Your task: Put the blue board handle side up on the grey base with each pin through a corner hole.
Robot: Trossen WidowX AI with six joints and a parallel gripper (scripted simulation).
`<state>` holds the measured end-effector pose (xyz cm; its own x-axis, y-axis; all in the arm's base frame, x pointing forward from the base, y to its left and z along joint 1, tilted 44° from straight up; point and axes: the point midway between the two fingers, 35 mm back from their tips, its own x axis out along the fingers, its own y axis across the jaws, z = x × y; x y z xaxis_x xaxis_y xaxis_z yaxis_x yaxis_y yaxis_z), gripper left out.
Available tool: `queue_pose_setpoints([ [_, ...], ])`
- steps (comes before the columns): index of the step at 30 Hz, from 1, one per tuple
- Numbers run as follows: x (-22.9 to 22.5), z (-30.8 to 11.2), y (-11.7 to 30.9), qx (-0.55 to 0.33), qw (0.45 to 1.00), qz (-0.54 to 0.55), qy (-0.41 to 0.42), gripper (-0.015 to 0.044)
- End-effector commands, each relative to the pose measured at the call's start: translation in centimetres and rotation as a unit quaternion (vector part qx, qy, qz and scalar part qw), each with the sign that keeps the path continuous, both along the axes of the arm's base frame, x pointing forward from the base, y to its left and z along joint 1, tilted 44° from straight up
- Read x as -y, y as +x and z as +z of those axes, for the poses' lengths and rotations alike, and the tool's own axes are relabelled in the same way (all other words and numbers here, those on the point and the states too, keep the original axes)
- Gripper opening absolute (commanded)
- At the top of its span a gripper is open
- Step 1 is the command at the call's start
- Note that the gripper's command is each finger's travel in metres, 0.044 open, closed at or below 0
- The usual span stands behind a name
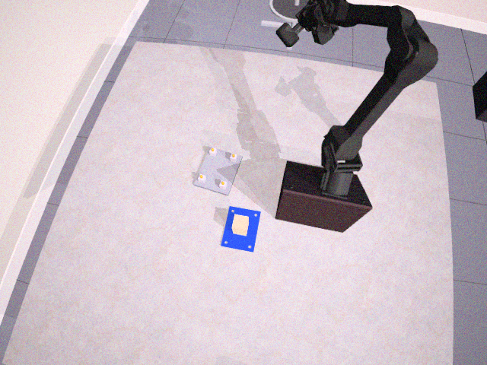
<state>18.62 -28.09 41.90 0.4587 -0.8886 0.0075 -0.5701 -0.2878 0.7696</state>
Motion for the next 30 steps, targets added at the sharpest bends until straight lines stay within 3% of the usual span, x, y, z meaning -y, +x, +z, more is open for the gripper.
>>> queue_pose_setpoints([
  [1, -0.2, -3.1, 3.1, -0.067, 0.997, 0.032, 0.019, 0.044],
  [9, -3.3, -12.3, 11.4, -0.269, 0.952, 0.138, 0.043, 0.044],
  [16, -9.9, -21.8, 17.1, -0.47, 0.844, 0.258, 0.018, 0.044],
  [24, -19.6, -32.2, 19.1, -0.664, 0.638, 0.384, -0.066, 0.044],
  [30, -27.0, -39.9, 16.6, -0.779, 0.399, 0.456, -0.165, 0.044],
])
